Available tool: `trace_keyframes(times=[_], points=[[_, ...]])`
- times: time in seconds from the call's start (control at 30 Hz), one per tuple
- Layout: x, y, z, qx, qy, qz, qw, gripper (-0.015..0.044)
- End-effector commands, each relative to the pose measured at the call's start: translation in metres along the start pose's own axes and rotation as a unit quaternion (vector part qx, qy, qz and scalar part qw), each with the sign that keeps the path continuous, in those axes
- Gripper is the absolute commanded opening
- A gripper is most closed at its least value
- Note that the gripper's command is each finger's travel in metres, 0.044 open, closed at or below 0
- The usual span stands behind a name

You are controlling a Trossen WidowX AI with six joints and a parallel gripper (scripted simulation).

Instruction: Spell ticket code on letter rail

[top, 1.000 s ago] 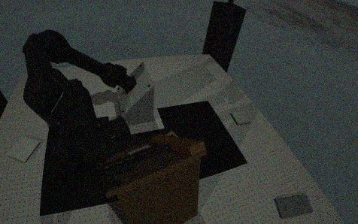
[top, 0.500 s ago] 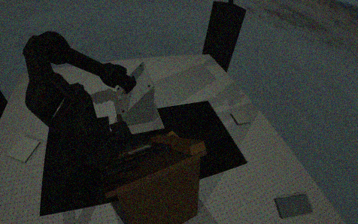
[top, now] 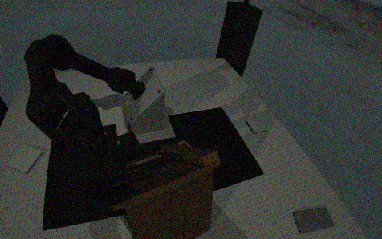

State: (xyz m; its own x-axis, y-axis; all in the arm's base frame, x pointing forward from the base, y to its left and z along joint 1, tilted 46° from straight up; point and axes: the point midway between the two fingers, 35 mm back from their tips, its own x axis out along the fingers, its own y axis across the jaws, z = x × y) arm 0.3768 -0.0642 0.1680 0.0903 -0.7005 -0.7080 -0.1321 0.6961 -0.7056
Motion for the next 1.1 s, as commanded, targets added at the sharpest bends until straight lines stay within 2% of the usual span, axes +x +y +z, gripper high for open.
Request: trace_keyframes(times=[0.0,1.07], points=[[0.0008,-0.0025,0.0027,0.002,-0.002,-0.002,1.0,0.0],[0.0082,-0.0009,0.0088,0.002,-0.002,-0.002,1.0,0.0]])
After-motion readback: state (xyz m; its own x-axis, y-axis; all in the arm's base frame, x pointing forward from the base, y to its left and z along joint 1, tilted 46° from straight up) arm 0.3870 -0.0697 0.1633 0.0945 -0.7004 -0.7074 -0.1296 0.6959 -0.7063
